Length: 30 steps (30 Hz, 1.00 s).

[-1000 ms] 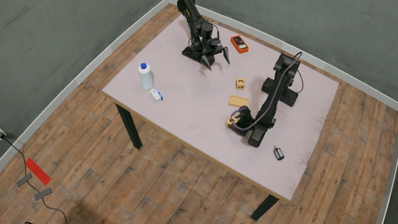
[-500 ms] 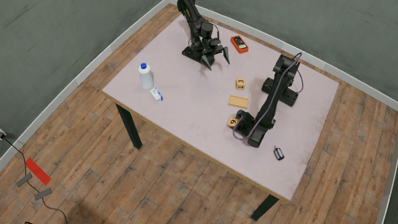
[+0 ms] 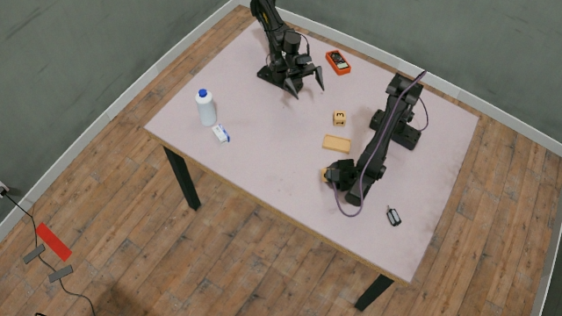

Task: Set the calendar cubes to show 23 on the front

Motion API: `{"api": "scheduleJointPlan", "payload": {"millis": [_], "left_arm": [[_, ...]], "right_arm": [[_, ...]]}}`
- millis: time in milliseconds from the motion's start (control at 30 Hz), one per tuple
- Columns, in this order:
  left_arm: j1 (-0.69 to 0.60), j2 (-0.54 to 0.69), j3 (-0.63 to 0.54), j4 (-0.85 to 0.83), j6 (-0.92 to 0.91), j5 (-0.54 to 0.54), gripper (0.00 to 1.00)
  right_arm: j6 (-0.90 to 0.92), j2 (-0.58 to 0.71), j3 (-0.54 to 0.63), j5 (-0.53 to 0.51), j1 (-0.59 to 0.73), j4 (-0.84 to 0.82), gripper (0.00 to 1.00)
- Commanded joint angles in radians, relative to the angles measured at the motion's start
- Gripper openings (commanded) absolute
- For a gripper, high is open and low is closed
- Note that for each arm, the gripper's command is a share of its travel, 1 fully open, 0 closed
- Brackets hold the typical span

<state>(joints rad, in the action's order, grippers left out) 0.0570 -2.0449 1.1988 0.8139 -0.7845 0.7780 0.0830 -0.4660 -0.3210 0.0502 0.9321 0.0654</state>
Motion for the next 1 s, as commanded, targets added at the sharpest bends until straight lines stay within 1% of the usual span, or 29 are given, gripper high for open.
{"api": "scheduleJointPlan", "payload": {"millis": [0, 33, 233, 533, 600, 733, 967], "left_arm": [[-0.015, 0.017, 0.045, 0.045, 0.184, -0.023, 0.40], [-0.015, 0.017, 0.045, 0.045, 0.184, -0.023, 0.40], [-0.031, -0.010, 0.095, 0.091, 0.470, -0.066, 0.40], [-0.052, -0.040, 0.159, 0.154, 0.832, -0.116, 0.40], [-0.052, -0.040, 0.159, 0.154, 0.832, -0.116, 0.40], [-0.064, -0.059, 0.182, 0.188, 1.031, -0.137, 0.40], [-0.082, -0.092, 0.216, 0.238, 1.316, -0.166, 0.40]], "right_arm": [[0.001, -0.005, 0.003, -0.001, 0.011, -0.003, 1.00], [0.001, -0.005, 0.003, -0.001, 0.011, -0.003, 1.00], [0.001, -0.005, 0.003, -0.001, 0.011, -0.003, 1.00], [0.001, -0.005, 0.003, -0.001, 0.011, -0.003, 1.00], [0.001, -0.005, 0.003, -0.001, 0.011, -0.003, 1.00], [0.001, -0.005, 0.003, -0.001, 0.011, -0.003, 1.00], [0.001, -0.005, 0.003, -0.001, 0.011, -0.003, 1.00]]}}
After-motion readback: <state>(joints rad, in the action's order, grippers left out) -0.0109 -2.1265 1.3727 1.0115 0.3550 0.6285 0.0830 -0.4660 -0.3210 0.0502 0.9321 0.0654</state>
